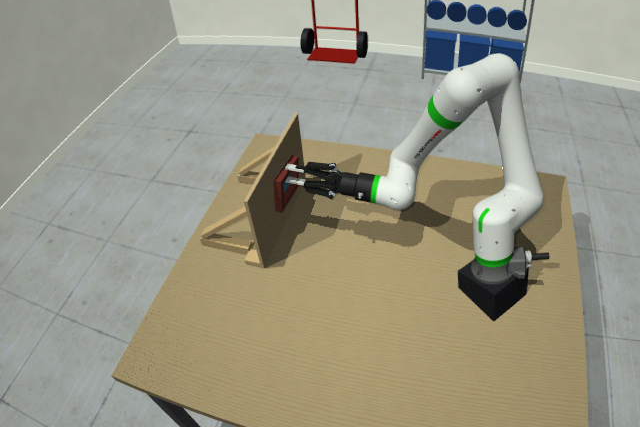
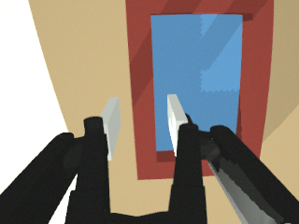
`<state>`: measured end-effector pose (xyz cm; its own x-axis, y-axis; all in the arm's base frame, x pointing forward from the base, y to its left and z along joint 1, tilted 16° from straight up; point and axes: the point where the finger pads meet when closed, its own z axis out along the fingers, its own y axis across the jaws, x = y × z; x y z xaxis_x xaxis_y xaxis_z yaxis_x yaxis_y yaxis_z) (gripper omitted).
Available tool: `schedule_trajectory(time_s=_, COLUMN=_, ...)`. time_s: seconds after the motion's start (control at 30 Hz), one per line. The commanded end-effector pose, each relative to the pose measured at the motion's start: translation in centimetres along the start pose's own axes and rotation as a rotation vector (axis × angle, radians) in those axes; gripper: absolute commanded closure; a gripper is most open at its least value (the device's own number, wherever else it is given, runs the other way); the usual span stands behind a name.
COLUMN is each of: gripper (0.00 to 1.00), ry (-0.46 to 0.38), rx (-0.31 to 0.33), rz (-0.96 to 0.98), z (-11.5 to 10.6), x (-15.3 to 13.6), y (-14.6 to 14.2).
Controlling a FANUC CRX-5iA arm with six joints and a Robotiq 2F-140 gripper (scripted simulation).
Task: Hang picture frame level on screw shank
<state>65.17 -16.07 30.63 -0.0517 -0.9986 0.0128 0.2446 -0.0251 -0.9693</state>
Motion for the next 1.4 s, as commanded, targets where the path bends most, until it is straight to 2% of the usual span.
schedule_trajectory(time_s=0.0, gripper=0.71, ry=0.0, rx=0.0, rz=0.0, z=0.44, x=0.0, y=-0.01)
schedule_trajectory(time_s=1.37, gripper=0.71, ry=0.0, rx=0.0, rz=0.0, z=1.12, x=0.0, y=-0.01)
